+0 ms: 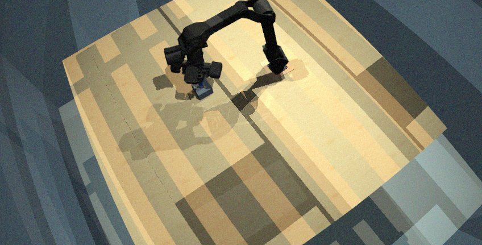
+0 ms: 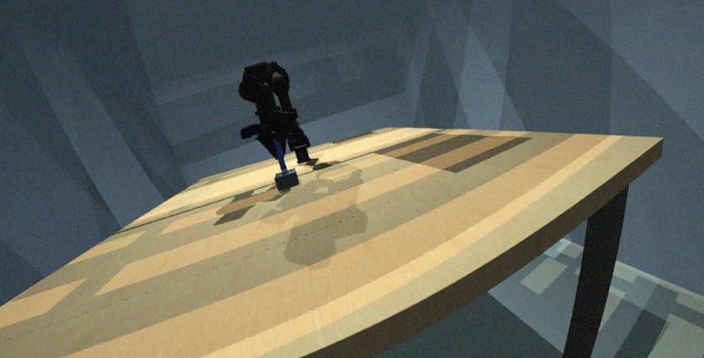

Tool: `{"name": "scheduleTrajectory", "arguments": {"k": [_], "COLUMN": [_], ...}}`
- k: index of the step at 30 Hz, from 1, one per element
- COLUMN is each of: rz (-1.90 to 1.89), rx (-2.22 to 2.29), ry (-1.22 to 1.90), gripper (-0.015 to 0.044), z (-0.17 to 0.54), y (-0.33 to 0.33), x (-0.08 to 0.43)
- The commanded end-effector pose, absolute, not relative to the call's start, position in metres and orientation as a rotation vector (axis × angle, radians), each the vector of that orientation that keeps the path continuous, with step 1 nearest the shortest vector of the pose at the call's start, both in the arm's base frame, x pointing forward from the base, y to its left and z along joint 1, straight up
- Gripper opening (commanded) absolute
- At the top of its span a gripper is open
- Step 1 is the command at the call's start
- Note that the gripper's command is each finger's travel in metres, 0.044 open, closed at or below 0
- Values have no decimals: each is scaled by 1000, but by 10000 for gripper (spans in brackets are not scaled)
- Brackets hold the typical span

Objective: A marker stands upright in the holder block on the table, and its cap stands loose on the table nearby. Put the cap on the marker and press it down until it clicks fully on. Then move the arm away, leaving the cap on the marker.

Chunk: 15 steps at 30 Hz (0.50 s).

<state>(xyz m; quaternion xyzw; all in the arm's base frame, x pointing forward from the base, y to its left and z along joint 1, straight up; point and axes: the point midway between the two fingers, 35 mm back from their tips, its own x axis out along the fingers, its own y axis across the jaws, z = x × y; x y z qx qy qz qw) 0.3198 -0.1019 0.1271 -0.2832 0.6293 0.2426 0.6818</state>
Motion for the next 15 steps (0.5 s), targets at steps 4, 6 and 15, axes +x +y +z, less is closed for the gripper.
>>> {"name": "scheduleTrajectory", "arguments": {"k": [4,6,15], "rz": [580,580,581], "rx": [-609,-609,-609], "ry": [1462,1462,1462], "gripper": [0,0,0], "z": [96,95,91], "y": [-101,-101,-100], "x": [320,320,321]}}
